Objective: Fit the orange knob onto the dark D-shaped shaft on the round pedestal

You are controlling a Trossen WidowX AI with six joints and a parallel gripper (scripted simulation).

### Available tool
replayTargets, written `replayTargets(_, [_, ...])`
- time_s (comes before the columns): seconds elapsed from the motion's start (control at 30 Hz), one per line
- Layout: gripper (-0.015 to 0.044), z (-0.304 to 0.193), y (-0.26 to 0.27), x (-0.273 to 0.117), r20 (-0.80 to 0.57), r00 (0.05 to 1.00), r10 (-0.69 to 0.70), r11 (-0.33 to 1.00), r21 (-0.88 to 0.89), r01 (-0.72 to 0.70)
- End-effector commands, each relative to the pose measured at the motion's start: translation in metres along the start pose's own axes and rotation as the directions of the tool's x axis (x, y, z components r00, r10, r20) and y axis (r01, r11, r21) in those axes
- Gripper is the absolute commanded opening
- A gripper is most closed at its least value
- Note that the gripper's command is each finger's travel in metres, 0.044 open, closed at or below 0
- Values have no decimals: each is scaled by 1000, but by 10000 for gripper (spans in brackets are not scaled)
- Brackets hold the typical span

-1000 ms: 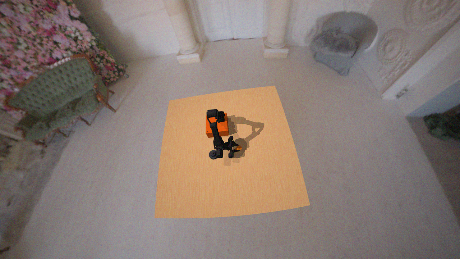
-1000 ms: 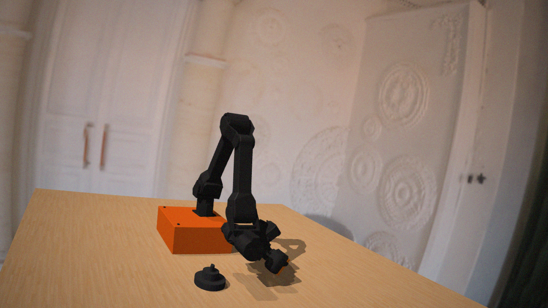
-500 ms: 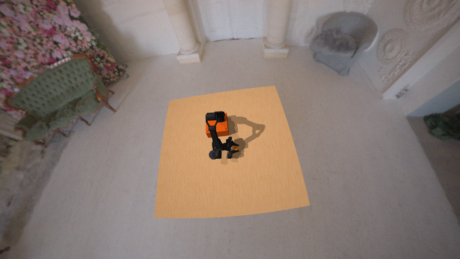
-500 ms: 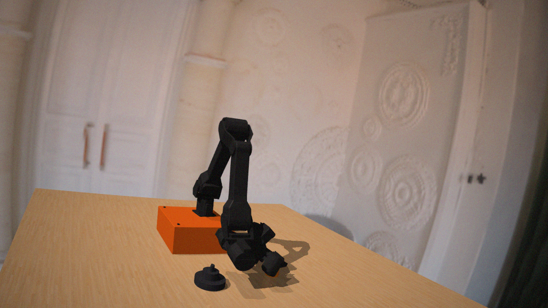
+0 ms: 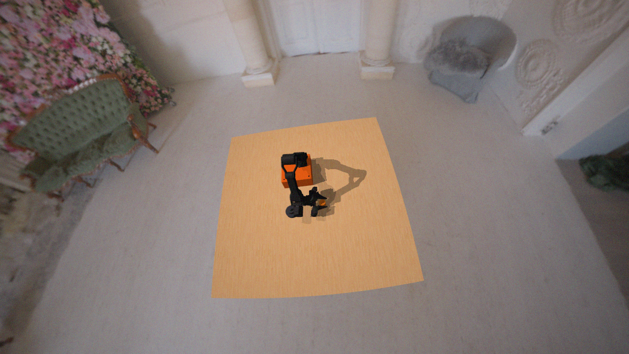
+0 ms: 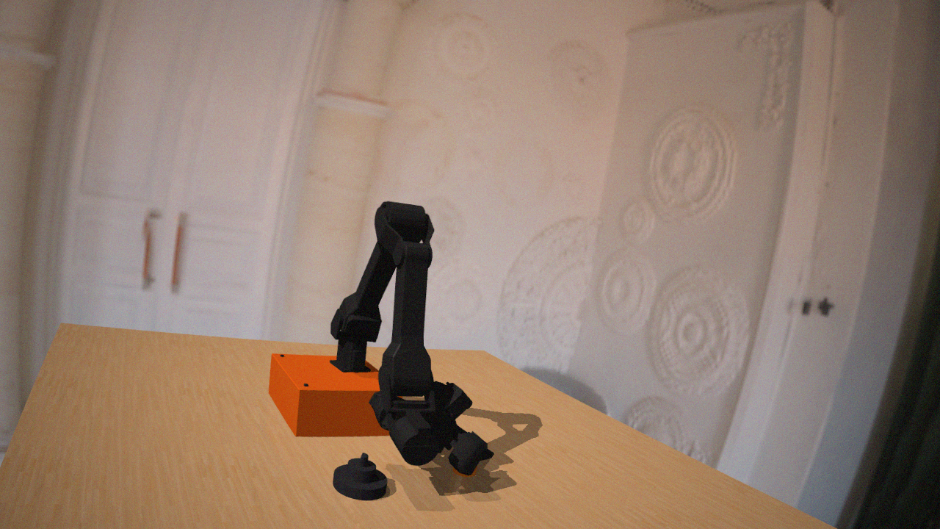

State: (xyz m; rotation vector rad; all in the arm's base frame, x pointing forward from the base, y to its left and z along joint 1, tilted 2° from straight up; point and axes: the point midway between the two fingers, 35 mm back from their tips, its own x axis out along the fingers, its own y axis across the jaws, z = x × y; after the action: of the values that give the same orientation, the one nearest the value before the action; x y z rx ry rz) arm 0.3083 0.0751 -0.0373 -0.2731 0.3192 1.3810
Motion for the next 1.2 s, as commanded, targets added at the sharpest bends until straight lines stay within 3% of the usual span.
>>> replayTargets(0.0, [260,0,0,0,2,1000,-1,1000,0,1])
replayTargets(0.17, [260,0,0,0,2,1000,-1,1000,0,1])
replayTargets(0.4, [440,0,0,0,2,1000,-1,1000,0,1])
replayTargets(0.63, [440,2,0,-1,2,1000,-1,1000,0,1])
replayTargets(0.83, [440,67,-2,-26,0,1000,0,1000,-1,0])
replayTargets(1.0, [440,75,-1,-29,0,1000,0,1000,-1,0])
replayTargets(1.07, [440,73,0,-25,-65,997,27,1000,14,-26])
replayTargets(1.17, [440,68,4,-13,-342,932,116,993,71,-97])
